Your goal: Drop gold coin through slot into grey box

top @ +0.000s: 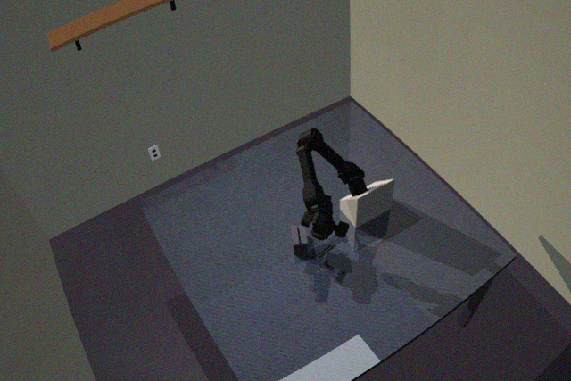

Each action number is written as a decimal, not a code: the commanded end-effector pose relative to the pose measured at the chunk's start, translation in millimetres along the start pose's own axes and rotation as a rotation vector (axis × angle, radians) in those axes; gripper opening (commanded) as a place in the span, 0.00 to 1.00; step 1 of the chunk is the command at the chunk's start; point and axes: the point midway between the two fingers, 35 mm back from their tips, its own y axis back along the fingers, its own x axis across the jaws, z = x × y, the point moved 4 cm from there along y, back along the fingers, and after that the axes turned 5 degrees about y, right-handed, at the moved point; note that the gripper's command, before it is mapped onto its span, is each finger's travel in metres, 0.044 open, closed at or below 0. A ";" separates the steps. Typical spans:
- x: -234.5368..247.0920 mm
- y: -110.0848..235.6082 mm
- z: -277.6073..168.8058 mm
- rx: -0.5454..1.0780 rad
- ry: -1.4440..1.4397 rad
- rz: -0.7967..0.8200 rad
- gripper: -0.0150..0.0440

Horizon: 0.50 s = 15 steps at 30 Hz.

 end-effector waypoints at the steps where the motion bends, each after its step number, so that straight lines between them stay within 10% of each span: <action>1: 0.8 0.3 -1.2 0.001 0.129 0.003 0.25; 15: 1.6 0.4 -3.0 0.001 0.528 0.003 0.25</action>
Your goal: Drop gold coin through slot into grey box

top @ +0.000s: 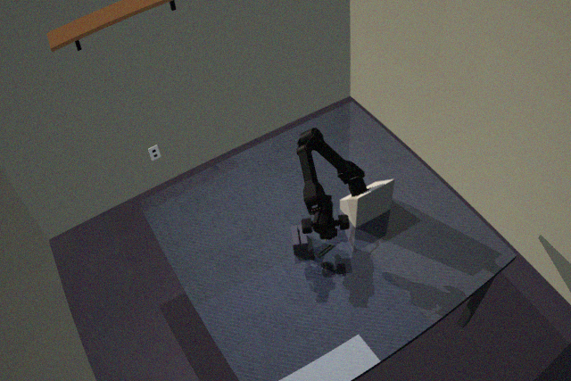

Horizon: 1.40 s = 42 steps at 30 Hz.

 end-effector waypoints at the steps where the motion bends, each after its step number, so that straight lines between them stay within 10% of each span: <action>1: 0.8 0.2 -0.3 0.000 0.043 0.003 0.25; 42: -82.3 1.4 -38.2 -0.004 0.043 0.002 0.25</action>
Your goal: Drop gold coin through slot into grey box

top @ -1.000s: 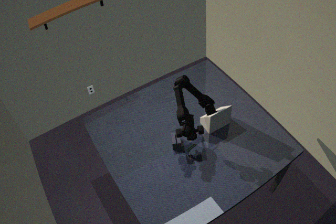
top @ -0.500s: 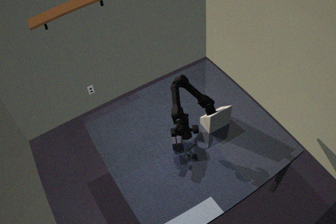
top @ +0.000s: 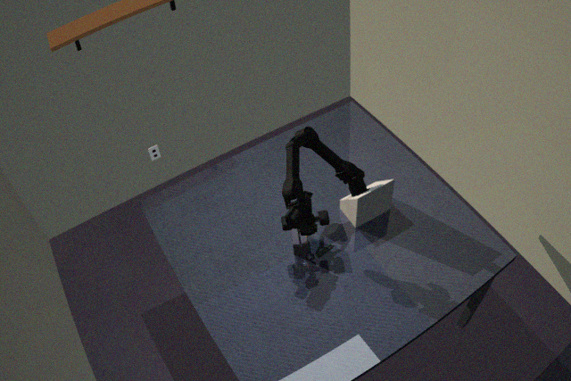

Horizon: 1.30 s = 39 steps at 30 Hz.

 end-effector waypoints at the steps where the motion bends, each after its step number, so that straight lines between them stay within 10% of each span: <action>1: -8.8 0.8 -5.8 0.001 -0.001 -0.004 0.25; 39: -28.2 0.1 -21.1 0.007 -0.002 -0.001 0.25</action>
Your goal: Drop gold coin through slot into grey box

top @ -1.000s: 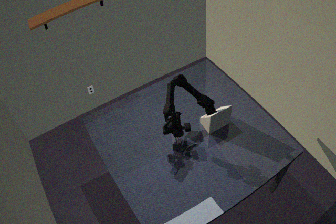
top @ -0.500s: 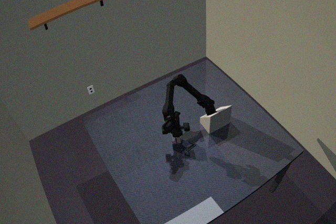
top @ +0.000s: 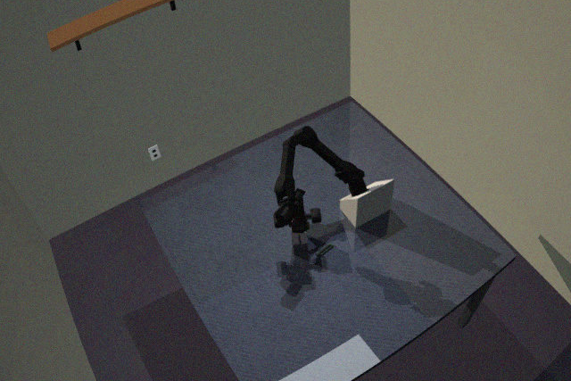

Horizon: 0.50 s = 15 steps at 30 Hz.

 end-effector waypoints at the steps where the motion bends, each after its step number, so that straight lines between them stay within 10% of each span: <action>1: 0.1 0.0 0.0 0.001 0.002 0.000 0.25; 15: 0.4 -5.0 -0.5 0.001 0.004 0.000 0.25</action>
